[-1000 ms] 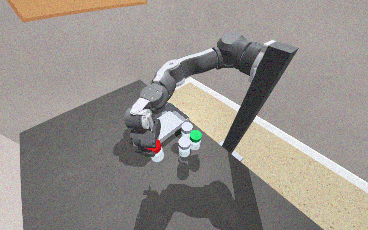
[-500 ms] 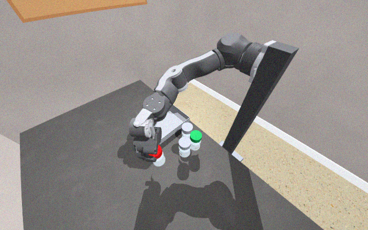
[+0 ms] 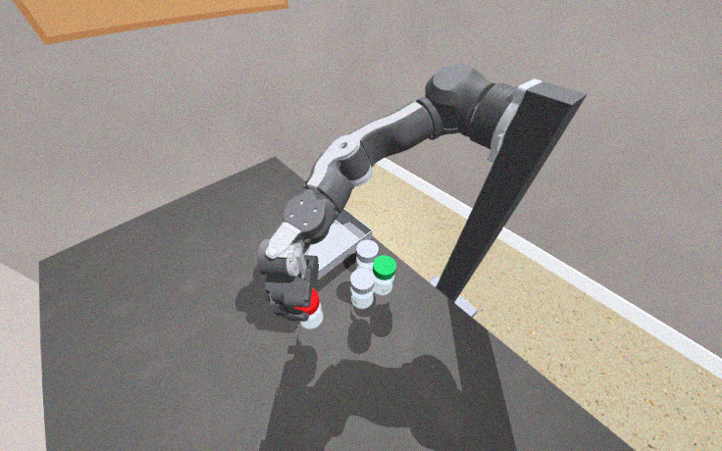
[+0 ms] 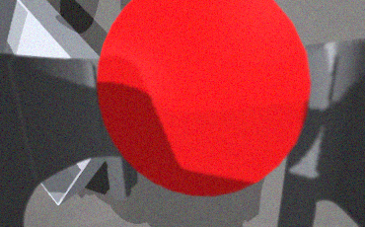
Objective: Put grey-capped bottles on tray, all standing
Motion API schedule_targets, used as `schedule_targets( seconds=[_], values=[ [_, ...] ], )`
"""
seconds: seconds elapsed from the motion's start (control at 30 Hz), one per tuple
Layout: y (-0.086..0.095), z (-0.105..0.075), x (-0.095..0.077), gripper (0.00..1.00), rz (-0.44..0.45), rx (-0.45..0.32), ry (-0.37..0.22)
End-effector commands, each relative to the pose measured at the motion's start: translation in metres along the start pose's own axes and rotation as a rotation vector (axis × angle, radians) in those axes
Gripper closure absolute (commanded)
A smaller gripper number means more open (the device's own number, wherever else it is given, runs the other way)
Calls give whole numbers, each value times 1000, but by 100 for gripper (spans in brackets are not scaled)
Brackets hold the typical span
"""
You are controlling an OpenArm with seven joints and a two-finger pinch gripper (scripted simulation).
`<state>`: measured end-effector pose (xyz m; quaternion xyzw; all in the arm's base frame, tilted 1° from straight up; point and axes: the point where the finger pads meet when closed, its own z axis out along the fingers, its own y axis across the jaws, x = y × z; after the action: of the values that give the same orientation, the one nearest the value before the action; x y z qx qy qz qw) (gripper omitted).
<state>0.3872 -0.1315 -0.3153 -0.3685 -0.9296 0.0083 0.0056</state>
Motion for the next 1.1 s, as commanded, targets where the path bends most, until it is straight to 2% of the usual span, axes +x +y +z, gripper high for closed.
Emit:
schedule_targets(
  seconds=[0.0,0.47,1.07],
  values=[
    [2,-2,-1,100,-7,-8,-4],
    [2,6,-1,100,-10,-10,-4],
    [2,6,-1,100,-5,-8,-4]
  ],
)
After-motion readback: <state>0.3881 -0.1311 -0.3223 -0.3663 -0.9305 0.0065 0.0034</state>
